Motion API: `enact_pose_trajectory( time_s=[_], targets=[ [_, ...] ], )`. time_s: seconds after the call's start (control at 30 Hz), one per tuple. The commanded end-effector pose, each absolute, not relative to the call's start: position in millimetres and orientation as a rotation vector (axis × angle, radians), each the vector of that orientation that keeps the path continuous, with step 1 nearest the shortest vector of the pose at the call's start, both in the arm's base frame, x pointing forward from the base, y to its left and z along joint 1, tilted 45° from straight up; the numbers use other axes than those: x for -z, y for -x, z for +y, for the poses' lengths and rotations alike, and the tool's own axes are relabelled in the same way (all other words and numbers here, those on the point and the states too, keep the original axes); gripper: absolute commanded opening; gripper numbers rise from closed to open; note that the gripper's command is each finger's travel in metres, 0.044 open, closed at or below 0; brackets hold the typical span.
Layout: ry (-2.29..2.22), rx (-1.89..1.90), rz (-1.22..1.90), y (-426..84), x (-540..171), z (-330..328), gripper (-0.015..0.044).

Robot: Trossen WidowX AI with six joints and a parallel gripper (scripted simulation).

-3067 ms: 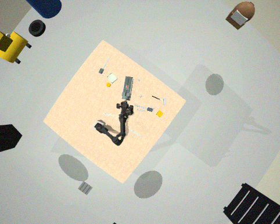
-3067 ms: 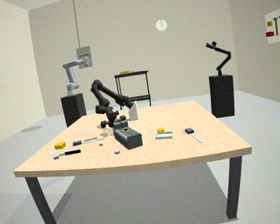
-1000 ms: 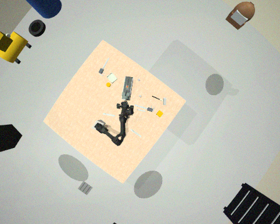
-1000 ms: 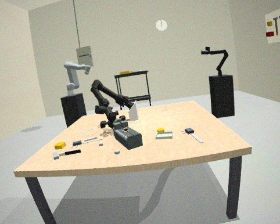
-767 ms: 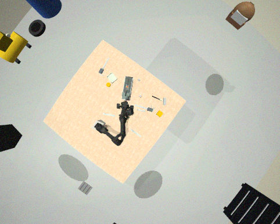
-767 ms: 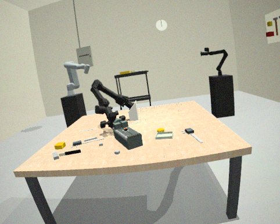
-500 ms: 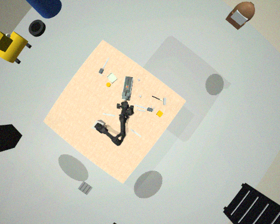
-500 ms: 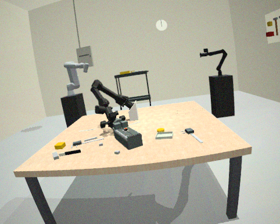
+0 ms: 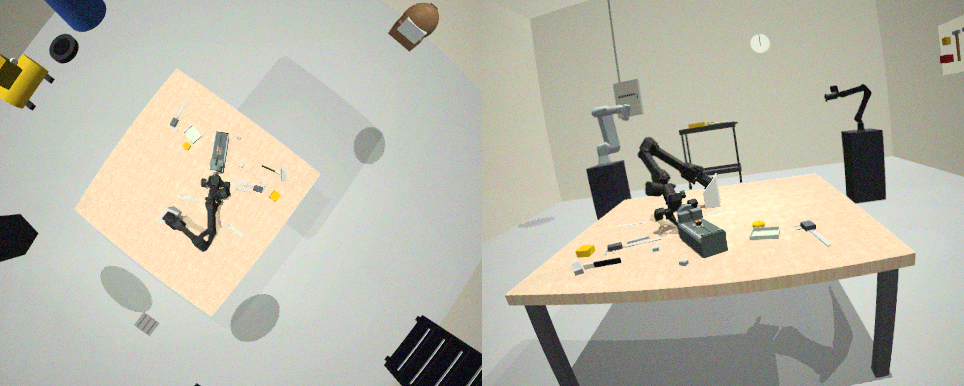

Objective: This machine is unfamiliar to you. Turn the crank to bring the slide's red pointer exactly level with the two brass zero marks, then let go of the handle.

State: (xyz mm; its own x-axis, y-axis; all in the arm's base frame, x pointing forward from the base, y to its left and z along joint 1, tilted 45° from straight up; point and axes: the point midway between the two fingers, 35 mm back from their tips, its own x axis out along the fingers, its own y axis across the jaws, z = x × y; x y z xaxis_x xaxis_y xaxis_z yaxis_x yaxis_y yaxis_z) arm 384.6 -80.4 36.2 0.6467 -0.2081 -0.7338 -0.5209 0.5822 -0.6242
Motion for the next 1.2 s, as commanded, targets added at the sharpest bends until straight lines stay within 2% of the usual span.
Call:
enact_pose_trajectory(
  time_s=[0.0,0.23,0.7,1.17],
  targets=[
    [0.961,-0.212,0.877,-385,-37,-80,0.0262],
    [0.961,-0.212,0.877,-385,-37,-80,0.044],
    [0.958,-0.215,0.879,-382,-75,-41,0.044],
    [0.958,-0.228,0.88,-373,-149,38,0.044]
  ],
)
